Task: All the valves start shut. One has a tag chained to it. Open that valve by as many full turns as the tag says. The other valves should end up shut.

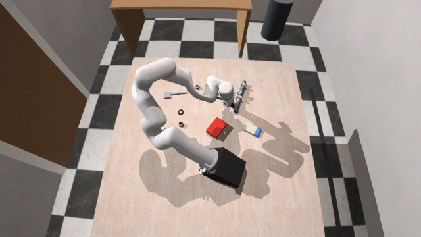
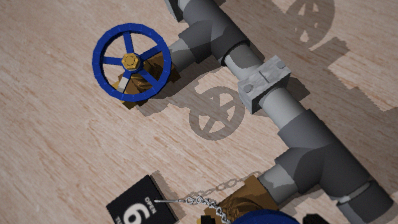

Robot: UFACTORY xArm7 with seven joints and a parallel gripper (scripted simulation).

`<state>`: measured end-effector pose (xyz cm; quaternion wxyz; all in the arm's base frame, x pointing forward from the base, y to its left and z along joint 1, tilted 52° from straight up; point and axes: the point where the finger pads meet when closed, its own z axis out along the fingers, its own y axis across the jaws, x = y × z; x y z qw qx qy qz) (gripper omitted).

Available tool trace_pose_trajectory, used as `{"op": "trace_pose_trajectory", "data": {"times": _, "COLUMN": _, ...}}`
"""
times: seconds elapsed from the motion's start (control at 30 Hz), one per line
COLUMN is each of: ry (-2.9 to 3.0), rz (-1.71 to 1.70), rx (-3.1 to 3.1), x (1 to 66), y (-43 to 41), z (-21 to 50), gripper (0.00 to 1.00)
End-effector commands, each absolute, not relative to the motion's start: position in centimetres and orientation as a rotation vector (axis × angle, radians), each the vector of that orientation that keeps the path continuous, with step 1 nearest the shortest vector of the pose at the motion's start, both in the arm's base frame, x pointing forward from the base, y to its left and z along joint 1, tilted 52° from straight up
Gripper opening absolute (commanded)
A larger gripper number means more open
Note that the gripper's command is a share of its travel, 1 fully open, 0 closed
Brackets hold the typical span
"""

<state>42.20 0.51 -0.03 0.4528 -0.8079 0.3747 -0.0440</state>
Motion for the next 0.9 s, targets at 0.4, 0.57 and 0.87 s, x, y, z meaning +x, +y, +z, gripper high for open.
{"op": "trace_pose_trajectory", "data": {"times": 0.4, "ry": 0.038, "rz": -0.578, "rx": -2.260, "x": 42.27, "y": 0.28, "z": 0.02, "gripper": 0.00}}
{"op": "trace_pose_trajectory", "data": {"times": 0.57, "ry": -0.213, "rz": -0.684, "rx": -2.284, "x": 42.27, "y": 0.28, "z": 0.02, "gripper": 0.00}}
{"op": "trace_pose_trajectory", "data": {"times": 0.87, "ry": -0.666, "rz": -0.865, "rx": -2.269, "x": 42.27, "y": 0.28, "z": 0.02, "gripper": 0.00}}
